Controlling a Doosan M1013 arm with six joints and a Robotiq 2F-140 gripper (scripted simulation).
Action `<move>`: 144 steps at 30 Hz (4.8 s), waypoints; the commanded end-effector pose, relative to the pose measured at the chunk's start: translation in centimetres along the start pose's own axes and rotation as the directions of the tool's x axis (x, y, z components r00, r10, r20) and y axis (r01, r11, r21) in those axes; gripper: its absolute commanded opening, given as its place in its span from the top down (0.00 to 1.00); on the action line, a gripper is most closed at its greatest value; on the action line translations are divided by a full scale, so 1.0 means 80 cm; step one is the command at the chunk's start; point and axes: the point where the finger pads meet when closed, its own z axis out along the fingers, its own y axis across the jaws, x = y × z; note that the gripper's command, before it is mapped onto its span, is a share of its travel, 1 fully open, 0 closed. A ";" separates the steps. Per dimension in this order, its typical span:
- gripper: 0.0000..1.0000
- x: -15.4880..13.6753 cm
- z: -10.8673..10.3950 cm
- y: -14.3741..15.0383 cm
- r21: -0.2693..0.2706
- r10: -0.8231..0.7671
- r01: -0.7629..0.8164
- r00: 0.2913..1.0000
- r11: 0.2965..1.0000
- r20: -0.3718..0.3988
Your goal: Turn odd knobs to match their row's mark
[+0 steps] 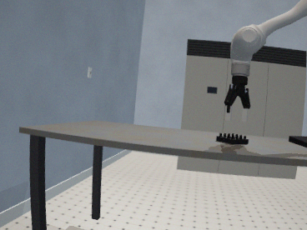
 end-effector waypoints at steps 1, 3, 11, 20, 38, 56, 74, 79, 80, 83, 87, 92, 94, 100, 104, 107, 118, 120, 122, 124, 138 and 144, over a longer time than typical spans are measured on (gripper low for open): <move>0.00 0.002 -0.001 -0.007 -0.010 0.155 -0.155 0.988 0.988 -0.008; 0.00 0.003 -0.002 -0.010 -0.009 0.219 -0.219 0.976 0.976 -0.009; 0.00 0.007 -0.004 -0.021 -0.007 0.463 -0.463 0.886 0.886 -0.011; 0.00 0.011 -0.006 -0.034 -0.003 0.686 -0.686 0.727 0.727 -0.012; 0.00 0.019 -0.010 -0.059 0.004 0.969 -0.969 0.246 0.246 -0.012; 0.00 0.023 -0.013 -0.078 0.008 0.986 -0.986 -0.168 -0.168 -0.010; 0.88 0.024 -0.013 -0.078 0.008 0.985 -0.985 -0.170 -0.170 -0.010; 0.88 0.024 -0.013 -0.078 0.008 0.985 -0.985 -0.170 -0.170 -0.010; 0.88 0.024 -0.013 -0.078 0.008 0.985 -0.985 -0.170 -0.170 -0.010; 0.88 0.024 -0.013 -0.078 0.008 0.985 -0.985 -0.170 -0.170 -0.010; 0.88 0.024 -0.013 -0.078 0.008 0.985 -0.985 -0.170 -0.170 -0.010; 0.88 0.024 -0.013 -0.078 0.008 0.985 -0.985 -0.170 -0.170 -0.010; 0.88 0.024 -0.013 -0.078 0.008 0.985 -0.985 -0.170 -0.170 -0.010; 0.88 0.024 -0.013 -0.078 0.008 0.985 -0.985 -0.170 -0.170 -0.010; 0.88 0.024 -0.011 -0.078 0.008 0.985 -0.985 -0.170 -0.170 -0.010; 0.88 0.024 -0.010 -0.078 0.008 0.985 -0.985 -0.170 -0.170 -0.010; 0.88 0.024 0.000 -0.078 0.009 0.985 -0.985 -0.171 -0.170 -0.010; 0.88 0.024 0.004 -0.078 0.009 0.985 -0.985 -0.171 -0.170 -0.010; 0.88 0.024 0.007 -0.078 0.009 0.985 -0.985 -0.171 -0.170 -0.010; 0.88 0.024 0.010 -0.078 0.009 0.985 -0.985 -0.171 -0.170 -0.010; 0.88 0.024 0.030 -0.078 0.009 0.985 -0.985 -0.171 -0.170 -0.010; 0.88 0.024 0.037 -0.078 0.009 0.985 -0.985 -0.171 -0.170 -0.010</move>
